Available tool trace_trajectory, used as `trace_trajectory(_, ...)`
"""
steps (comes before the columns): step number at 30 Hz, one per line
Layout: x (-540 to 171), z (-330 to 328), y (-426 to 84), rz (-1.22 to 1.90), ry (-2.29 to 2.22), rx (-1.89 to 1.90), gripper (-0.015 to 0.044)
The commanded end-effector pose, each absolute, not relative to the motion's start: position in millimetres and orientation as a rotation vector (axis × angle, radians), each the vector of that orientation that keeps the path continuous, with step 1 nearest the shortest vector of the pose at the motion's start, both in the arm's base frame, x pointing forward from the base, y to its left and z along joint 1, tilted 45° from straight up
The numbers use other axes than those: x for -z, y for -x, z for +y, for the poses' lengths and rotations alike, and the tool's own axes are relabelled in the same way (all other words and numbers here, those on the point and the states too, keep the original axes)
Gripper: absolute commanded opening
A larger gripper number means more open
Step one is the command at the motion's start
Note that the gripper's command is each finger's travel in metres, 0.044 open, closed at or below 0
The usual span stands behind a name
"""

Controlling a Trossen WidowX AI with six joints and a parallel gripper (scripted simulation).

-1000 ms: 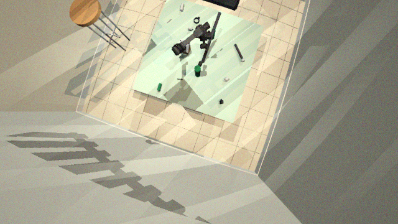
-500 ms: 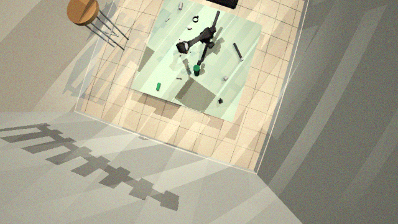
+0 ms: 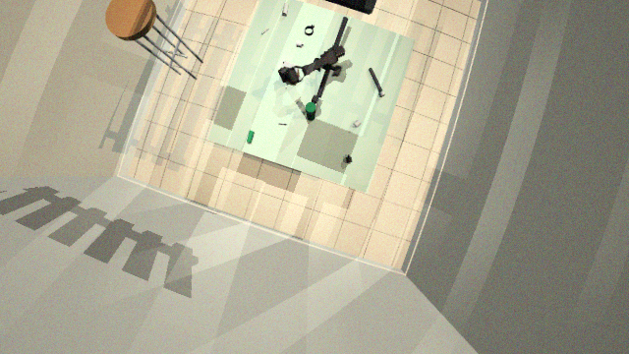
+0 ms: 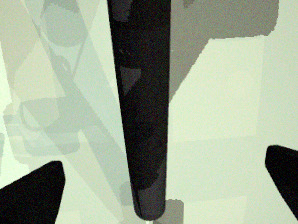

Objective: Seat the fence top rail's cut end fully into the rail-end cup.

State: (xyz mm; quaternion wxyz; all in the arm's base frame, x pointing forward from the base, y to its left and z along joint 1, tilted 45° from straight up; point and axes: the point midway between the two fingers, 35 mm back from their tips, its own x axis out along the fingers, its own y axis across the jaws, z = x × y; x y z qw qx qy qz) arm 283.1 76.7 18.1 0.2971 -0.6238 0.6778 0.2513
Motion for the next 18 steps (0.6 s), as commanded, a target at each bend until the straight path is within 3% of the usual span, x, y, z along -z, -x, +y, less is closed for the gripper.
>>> trace_trajectory(1,-2,58,-281,1.814,1.662,-0.672,0.044)
trace_trajectory(18,15,41,-280,1.814,1.662,-0.671,0.044)
